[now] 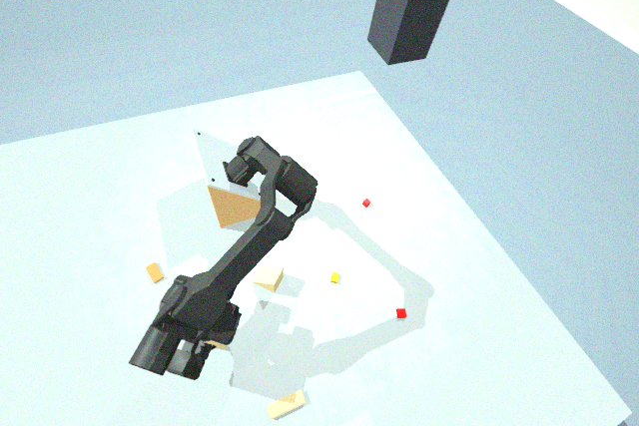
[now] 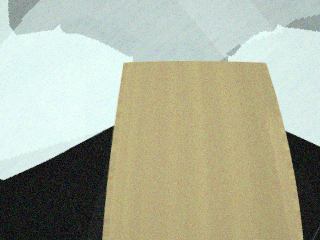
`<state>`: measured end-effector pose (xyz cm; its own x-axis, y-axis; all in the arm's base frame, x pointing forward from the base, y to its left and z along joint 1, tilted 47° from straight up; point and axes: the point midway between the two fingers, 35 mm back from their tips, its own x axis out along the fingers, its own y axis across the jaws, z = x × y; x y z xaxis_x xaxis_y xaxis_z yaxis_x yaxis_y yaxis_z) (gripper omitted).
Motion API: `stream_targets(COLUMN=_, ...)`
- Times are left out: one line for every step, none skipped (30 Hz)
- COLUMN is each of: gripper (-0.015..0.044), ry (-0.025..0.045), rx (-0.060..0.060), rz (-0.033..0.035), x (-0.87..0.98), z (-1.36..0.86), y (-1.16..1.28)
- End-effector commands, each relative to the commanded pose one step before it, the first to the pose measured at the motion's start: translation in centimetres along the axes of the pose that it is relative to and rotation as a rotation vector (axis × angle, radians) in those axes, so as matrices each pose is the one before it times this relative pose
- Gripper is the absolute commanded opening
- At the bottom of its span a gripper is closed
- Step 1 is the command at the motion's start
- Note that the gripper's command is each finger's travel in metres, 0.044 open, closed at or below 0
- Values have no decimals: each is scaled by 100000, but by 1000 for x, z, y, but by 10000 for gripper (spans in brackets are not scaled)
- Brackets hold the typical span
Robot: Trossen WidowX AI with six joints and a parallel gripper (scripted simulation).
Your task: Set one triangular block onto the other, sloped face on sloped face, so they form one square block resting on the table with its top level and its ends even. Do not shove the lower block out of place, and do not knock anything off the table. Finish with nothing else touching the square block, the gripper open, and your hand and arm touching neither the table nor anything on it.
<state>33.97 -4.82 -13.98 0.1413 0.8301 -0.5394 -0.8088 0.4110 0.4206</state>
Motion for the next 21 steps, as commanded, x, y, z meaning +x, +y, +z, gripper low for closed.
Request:
stream_targets(gripper=0, ry=-10240, rx=812, rz=332, x=-94, z=-901, y=192)
stream_targets(gripper=0, ry=-2639, rx=-3, rz=-14, x=-76, z=-179, y=0)
stream_targets(gripper=0, ry=-2636, rx=-4, rz=-14, x=-76, z=-178, y=0)
stream_targets(gripper=0, ry=-2635, rx=-4, rz=-13, x=-76, z=-178, y=0)
stream_targets(gripper=0, ry=-2634, rx=-5, rz=-13, x=-76, z=-177, y=0)
stream_targets(gripper=0, ry=-2634, rx=-5, rz=-12, x=-76, z=-177, y=1)
stream_targets(gripper=0, ry=-2634, rx=-6, rz=-12, x=-75, z=-177, y=1)
stream_targets(gripper=0, ry=-2634, rx=-6, rz=-11, x=-75, z=-176, y=1)
stream_targets(gripper=0, ry=-2635, rx=-7, rz=-10, x=-75, z=-176, y=2)
stream_targets(gripper=0, ry=-2637, rx=-7, rz=-10, x=-75, z=-176, y=2)
stream_targets(gripper=0, ry=-2639, rx=-7, rz=-9, x=-75, z=-175, y=2)
stream_targets(gripper=0, ry=-2641, rx=-8, rz=-9, x=-75, z=-175, y=3)
stream_targets(gripper=0, ry=-2627, rx=-13, rz=43, x=-74, z=-176, y=7)
stream_targets(gripper=0, ry=-2674, rx=-12, rz=21, x=-75, z=-177, y=6)
stream_targets(gripper=0, ry=-2664, rx=-12, rz=10, x=-75, z=-176, y=5)
stream_targets(gripper=0, ry=-1802, rx=1232, rz=431, x=-82, z=-155, y=-24)
stream_targets(gripper=0, ry=-1146, rx=831, rz=154, x=-108, z=-149, y=-13)
stream_targets(gripper=26, ry=5997, rx=-915, rz=638, x=293, z=483, y=275)
stream_targets(gripper=53, ry=0, rx=0, rz=0, x=0, z=0, y=0)
stream_targets(gripper=79, ry=0, rx=0, rz=0, x=0, z=0, y=0)
stream_targets(gripper=105, ry=0, rx=0, rz=0, x=0, z=0, y=0)
